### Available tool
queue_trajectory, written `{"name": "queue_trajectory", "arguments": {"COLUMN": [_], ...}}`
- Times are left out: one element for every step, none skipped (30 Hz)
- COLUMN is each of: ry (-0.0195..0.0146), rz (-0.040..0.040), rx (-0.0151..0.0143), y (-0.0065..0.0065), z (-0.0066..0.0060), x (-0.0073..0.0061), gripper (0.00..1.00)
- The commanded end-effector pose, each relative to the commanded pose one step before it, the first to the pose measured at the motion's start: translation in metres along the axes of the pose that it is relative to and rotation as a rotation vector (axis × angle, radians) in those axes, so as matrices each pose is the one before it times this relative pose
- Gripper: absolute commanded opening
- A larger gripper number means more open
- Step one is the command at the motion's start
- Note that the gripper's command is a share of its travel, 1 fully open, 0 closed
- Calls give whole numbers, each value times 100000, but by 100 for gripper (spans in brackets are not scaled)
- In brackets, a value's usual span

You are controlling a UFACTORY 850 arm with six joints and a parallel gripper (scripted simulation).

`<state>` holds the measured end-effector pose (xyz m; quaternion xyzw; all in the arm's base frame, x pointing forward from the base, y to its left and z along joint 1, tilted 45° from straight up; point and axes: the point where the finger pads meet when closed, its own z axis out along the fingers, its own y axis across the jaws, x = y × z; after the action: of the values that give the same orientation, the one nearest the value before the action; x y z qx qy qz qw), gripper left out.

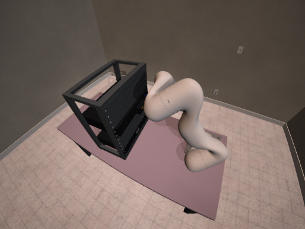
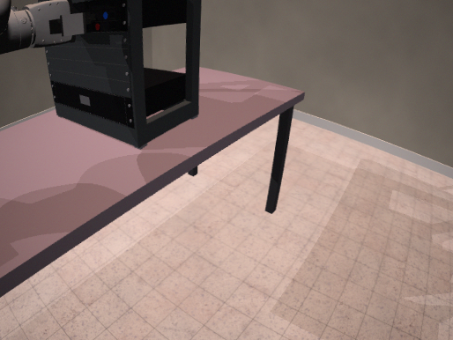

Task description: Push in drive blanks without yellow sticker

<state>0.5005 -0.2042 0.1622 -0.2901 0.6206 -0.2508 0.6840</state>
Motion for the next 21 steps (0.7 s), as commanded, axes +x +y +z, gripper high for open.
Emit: {"name": "queue_trajectory", "arguments": {"ry": [-234,0,0,0,0,0,0,0,1,0,-1,1,0,0,0,0,0,0,0,0,0], "rz": [-254,0,0,0,0,0,0,0,0,0,0,0,0,0,0,0,0,0,0,0,0], "rx": [187,-1,-1,0,1,1,0,-1,-1,0,1,-1,0,1,1,0,0,0,0,0,0], "y": [-134,0,0,0,0,0,0,0,0,0,0,0,0,0,0,0,0,0,0,0,0], "z": [-848,-615,-607,-589,-561,-525,-481,-431,-376,-319,-260,-202,-146,-96,-53,0,0,-21,-3,0,0], "x": [-12,0,0,-1,-1,-1,0,0,0,0,-1,1,0,-1,0,0,0,0,0,0,0], "gripper": [0,0,0,0,0,0,0,0,0,0,0,0,0,0,0,0,0,0,0,0,0]}}
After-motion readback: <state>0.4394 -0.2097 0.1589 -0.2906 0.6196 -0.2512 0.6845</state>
